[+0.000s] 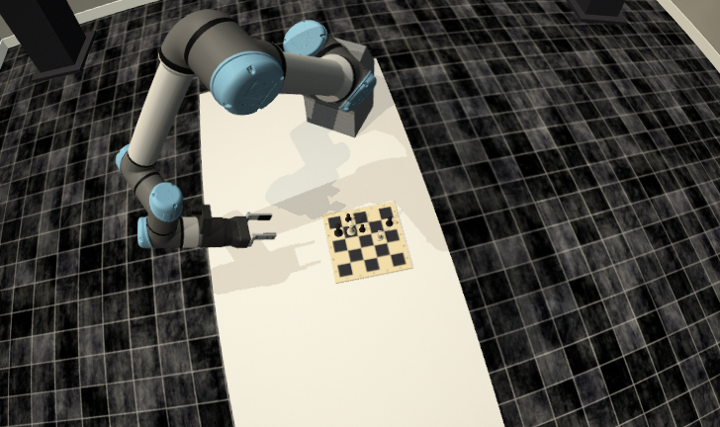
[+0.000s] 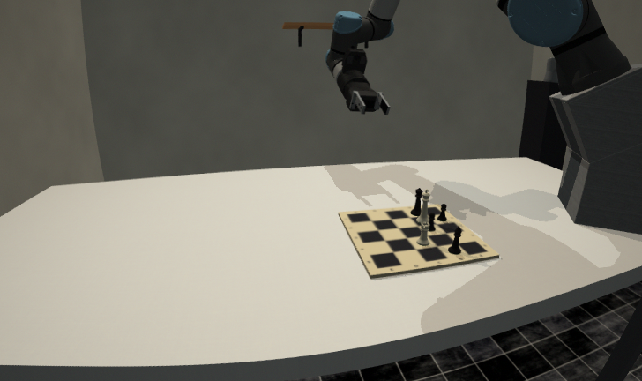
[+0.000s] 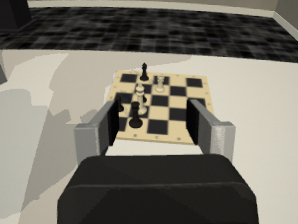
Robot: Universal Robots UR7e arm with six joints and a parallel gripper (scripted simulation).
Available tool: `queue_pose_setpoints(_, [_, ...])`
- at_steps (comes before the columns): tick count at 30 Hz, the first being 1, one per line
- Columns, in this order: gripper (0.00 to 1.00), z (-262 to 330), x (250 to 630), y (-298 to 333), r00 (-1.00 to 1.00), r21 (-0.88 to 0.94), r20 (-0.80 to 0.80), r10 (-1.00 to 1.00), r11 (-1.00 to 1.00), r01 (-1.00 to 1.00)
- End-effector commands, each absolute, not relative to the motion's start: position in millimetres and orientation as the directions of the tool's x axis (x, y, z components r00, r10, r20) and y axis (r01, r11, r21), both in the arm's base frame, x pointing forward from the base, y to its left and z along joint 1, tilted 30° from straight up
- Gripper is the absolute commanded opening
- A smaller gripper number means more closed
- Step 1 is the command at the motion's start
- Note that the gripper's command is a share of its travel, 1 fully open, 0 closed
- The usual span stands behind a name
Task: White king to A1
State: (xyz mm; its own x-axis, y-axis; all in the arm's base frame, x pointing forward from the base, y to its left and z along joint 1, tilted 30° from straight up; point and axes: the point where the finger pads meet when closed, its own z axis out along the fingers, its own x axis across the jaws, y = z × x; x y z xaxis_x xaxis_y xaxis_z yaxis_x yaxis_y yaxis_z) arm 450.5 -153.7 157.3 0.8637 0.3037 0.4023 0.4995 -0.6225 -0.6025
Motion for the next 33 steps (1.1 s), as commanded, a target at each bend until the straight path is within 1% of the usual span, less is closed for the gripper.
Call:
queue_pose_setpoints(1, [1.00, 148, 450, -144, 0.844, -0.570, 0.399, 0.358, -0.624, 0.534])
queue_pose_setpoints(8, [1.00, 116, 448, -114, 0.758, -0.451, 0.369, 0.538, -0.610, 0.652])
queue_pose_setpoints(15, [1.00, 79, 445, -78, 0.605, -0.274, 0.292, 0.741, -0.541, 0.795])
queue_pose_setpoints(17, [1.00, 79, 445, -78, 0.605, -0.274, 0.292, 0.741, -0.541, 0.795])
queue_pose_setpoints(25, [1.00, 50, 441, -37, 0.384, -0.036, 0.144, 0.912, -0.383, 0.923])
queue_pose_setpoints(32, [1.00, 44, 434, -4, 0.218, 0.160, -0.002, 0.976, -0.215, 0.963])
queue_pose_setpoints(33, [1.00, 44, 434, -4, 0.218, 0.160, -0.002, 0.976, -0.215, 0.963])
